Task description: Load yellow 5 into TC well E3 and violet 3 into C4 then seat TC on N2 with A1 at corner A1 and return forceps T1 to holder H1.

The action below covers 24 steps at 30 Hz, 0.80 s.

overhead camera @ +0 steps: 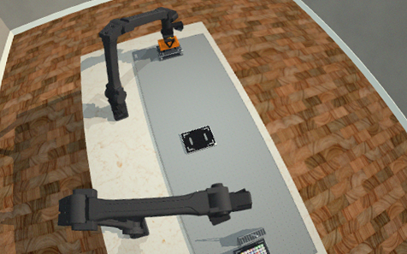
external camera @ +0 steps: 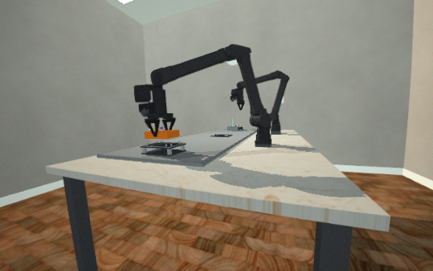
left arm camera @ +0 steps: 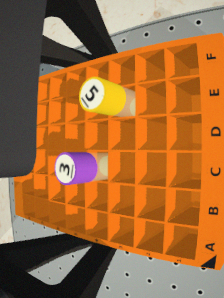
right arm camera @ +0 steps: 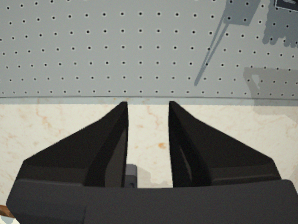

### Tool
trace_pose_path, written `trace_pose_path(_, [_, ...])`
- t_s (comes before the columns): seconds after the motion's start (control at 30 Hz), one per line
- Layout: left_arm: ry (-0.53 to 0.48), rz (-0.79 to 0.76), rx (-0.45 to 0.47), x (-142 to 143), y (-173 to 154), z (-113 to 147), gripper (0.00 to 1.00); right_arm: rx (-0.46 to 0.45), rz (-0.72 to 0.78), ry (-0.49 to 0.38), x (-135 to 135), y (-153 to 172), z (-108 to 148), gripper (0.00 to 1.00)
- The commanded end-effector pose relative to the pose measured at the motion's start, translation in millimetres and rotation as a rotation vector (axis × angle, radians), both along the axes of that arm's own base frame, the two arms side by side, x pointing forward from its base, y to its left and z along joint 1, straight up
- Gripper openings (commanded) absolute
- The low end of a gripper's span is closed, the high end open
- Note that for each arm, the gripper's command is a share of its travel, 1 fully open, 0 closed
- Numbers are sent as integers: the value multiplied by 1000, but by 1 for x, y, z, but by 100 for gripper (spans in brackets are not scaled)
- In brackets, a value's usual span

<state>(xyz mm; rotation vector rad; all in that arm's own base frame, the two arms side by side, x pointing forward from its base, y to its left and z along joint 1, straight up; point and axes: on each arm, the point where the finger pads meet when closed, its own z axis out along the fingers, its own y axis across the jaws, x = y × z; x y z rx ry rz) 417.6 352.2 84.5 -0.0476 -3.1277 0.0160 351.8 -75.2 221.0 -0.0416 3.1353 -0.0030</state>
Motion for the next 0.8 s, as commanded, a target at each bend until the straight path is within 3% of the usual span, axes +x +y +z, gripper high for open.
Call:
trace_pose_path(0.0, [-62, -3, 48, 14, 3, 31, 0, -5, -14, -29, 8, -2, 12, 24])
trace_pose_path(0.77, [-59, -3, 46, 12, 0, 29, 0, -5, -14, -29, 8, -2, 12, 24])
